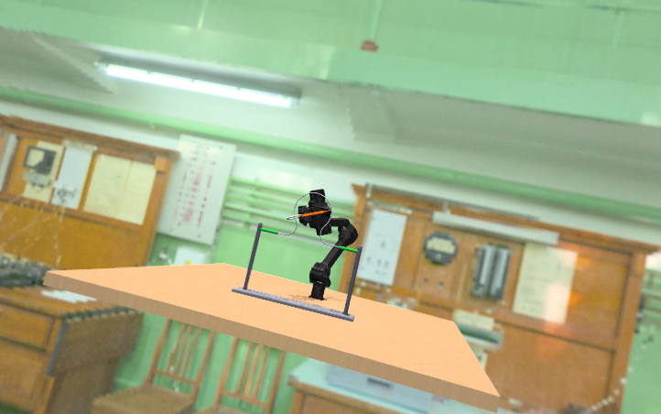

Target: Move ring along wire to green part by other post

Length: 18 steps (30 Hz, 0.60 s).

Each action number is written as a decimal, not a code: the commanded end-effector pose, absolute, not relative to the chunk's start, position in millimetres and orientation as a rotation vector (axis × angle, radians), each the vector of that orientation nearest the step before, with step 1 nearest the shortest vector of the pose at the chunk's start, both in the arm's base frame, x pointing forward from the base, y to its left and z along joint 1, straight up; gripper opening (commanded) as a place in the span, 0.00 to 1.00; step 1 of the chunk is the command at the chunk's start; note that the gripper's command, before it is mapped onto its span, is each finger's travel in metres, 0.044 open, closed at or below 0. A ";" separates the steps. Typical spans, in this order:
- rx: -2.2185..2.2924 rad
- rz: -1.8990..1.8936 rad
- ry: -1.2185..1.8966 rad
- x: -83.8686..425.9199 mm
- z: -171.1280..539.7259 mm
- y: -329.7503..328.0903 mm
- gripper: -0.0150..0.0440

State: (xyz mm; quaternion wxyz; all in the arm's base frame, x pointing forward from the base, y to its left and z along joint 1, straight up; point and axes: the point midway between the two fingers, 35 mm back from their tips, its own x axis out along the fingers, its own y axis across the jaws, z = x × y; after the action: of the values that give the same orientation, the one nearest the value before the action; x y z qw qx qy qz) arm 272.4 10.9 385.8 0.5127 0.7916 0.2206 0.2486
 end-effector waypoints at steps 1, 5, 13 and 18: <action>1.868 0.590 0.540 272.0 386.5 11.0 0.00; 1.826 0.575 0.550 272.0 385.4 11.5 0.00; 1.725 0.538 0.570 272.0 381.5 12.9 0.00; 1.659 0.514 0.580 272.0 378.6 13.7 0.00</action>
State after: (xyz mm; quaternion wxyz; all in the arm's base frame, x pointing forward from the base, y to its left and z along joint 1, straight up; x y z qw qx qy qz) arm 272.6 12.5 379.2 0.5951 0.7316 0.2462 0.2236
